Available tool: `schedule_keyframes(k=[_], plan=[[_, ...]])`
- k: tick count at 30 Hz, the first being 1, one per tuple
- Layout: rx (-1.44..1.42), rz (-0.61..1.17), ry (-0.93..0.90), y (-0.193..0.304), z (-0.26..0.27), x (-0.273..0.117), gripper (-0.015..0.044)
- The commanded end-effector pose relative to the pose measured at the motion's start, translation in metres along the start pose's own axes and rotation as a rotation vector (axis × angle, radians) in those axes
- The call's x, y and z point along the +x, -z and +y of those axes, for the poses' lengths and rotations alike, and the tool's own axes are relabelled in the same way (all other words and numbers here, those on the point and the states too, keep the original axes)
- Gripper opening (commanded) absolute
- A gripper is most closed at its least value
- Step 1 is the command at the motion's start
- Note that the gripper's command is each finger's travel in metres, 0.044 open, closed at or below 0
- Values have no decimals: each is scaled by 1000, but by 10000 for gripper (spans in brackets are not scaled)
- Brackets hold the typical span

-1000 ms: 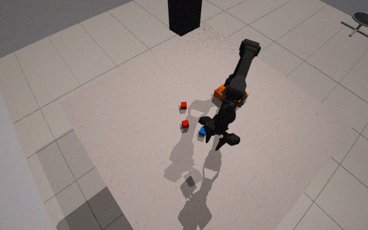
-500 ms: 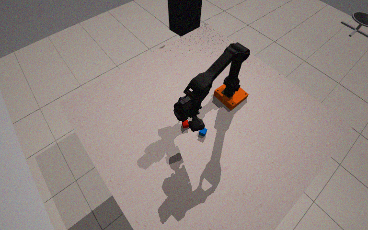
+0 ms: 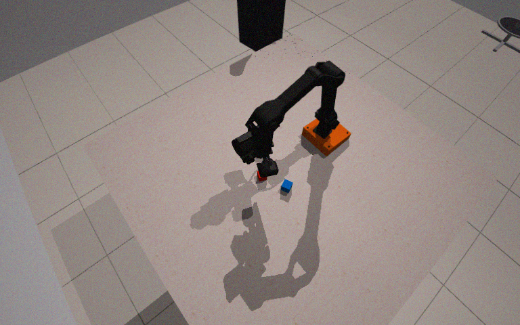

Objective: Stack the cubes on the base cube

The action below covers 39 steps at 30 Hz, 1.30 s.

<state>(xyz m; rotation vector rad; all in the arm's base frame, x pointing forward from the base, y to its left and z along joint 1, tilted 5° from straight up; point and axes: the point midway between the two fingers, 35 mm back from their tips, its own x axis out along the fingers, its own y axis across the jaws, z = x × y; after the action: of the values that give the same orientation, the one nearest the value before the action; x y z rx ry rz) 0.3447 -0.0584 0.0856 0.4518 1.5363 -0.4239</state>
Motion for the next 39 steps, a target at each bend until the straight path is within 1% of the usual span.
schedule_keyframes(k=[1,3,8,12,19,39], plan=[[-2,37,10,5,-2,39,265],[-2,37,10,7,-3,50,265],[-2,37,10,7,-3,52,265],[-2,37,10,7,-3,66,265],[-2,37,10,7,-3,68,265],[-2,37,10,9,-3,99,265]])
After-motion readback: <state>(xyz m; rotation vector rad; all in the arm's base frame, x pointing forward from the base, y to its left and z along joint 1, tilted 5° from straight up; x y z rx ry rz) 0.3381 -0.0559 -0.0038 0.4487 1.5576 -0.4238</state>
